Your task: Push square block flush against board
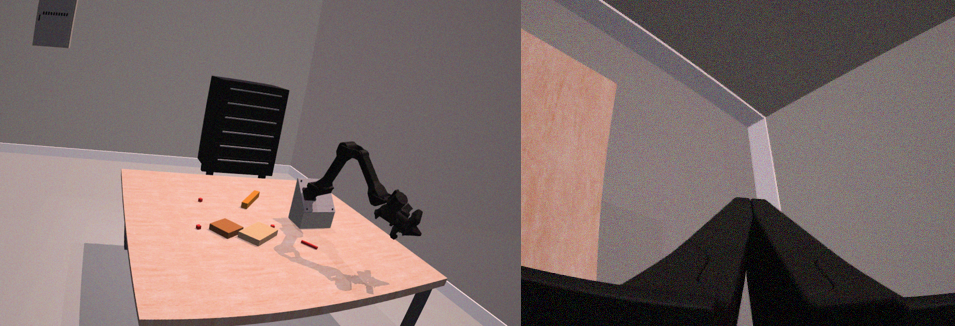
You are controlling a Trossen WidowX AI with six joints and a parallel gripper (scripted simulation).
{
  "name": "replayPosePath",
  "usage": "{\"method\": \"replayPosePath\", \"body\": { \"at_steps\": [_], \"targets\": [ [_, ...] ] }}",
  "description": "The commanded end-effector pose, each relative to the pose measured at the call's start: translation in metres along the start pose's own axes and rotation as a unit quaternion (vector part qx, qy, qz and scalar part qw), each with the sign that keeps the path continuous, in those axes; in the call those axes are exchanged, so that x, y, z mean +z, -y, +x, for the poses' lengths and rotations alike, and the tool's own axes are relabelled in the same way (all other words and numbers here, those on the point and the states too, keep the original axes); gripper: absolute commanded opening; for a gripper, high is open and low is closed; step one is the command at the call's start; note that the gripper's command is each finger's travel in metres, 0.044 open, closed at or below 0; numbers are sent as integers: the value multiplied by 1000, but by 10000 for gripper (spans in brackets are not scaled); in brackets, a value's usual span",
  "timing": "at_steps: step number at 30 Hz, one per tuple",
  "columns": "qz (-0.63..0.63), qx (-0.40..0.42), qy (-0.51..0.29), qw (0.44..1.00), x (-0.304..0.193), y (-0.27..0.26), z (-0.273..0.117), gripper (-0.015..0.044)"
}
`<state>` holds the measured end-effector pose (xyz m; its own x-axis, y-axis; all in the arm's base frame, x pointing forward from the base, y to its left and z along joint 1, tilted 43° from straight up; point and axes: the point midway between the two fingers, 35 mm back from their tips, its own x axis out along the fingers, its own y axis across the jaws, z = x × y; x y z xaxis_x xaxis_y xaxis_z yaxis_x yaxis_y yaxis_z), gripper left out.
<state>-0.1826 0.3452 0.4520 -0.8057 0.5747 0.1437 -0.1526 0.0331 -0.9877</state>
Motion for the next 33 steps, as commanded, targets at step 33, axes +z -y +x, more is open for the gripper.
{"method": "replayPosePath", "body": {
  "at_steps": [33],
  "targets": [
    [267, 79, -340, 898, -213, -99, -152, 0]
  ]
}}
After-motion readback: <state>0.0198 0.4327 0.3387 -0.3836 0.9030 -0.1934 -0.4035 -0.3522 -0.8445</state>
